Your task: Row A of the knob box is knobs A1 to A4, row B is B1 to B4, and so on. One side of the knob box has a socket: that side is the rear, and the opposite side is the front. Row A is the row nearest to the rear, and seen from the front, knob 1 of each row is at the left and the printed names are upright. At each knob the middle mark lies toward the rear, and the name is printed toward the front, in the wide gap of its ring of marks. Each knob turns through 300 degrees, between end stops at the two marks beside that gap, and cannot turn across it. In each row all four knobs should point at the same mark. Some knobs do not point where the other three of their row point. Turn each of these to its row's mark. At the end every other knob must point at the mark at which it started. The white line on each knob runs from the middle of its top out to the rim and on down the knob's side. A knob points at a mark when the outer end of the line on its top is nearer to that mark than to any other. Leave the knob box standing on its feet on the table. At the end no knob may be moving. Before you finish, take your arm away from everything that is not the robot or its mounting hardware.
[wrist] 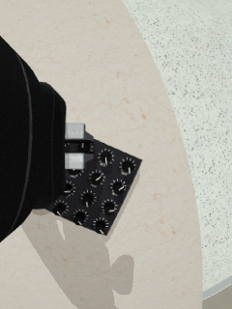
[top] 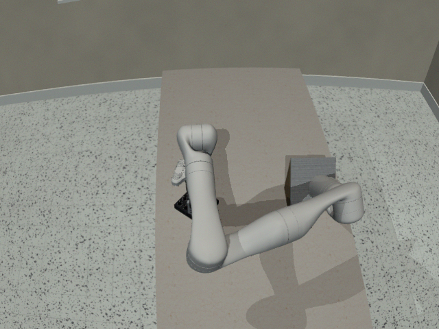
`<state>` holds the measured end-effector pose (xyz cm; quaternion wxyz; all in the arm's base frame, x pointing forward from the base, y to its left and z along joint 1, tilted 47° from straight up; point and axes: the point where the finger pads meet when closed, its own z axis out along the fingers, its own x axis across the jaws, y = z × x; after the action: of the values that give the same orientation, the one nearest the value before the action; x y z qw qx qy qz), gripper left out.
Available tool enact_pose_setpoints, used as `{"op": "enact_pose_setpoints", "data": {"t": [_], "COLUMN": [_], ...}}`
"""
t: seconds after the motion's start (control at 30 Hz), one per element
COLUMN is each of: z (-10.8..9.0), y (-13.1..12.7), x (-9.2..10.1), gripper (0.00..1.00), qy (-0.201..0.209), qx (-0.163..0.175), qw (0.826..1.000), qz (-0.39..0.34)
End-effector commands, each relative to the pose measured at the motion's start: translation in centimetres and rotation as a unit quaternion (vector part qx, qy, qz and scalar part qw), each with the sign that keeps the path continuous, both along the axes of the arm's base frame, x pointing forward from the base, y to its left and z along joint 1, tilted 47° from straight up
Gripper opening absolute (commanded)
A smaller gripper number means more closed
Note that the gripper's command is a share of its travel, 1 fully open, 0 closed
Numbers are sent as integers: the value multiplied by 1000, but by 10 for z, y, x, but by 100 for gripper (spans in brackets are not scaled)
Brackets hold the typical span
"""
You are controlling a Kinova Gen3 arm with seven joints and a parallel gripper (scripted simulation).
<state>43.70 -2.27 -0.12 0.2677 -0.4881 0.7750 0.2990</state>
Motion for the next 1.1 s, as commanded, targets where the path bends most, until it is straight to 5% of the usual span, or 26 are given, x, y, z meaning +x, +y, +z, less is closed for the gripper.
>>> {"op": "enact_pose_setpoints", "data": {"t": [0.0,1.07], "z": [1,1], "y": [0,0], "x": [0,0], "gripper": [30,30], "qy": [11,129], "qx": [1,21], "qw": [1000,984], "qz": [-10,-121]}}
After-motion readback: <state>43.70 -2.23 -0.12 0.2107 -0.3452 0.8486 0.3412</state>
